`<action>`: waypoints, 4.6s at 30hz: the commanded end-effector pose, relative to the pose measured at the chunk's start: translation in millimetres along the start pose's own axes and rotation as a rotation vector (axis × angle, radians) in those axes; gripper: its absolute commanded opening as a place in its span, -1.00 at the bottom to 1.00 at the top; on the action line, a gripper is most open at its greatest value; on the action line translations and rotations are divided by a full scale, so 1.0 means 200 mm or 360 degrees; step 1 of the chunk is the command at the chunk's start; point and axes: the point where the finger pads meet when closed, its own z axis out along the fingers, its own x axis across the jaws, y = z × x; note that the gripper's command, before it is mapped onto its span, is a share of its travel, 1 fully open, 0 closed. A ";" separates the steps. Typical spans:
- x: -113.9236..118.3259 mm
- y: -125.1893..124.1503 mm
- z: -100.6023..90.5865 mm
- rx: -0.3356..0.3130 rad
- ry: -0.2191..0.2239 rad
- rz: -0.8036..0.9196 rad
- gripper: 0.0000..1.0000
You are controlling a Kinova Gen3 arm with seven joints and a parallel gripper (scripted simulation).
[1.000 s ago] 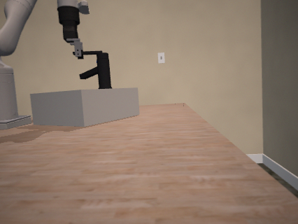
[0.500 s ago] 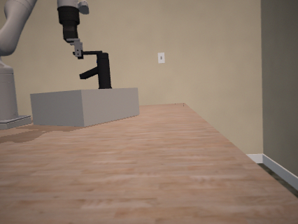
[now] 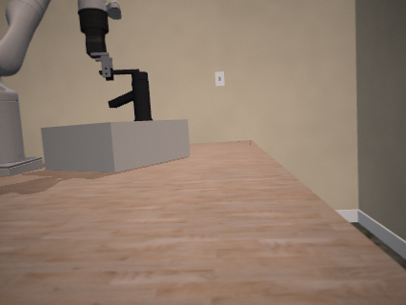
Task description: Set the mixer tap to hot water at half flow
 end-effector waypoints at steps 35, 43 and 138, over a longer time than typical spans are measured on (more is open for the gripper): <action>0.00 0.00 0.00 0.0001 0.0000 0.0000 -1.00; 0.00 0.00 0.00 0.0001 0.0000 0.0000 -1.00; -0.29 -0.11 0.00 0.0001 0.0000 0.1162 -1.00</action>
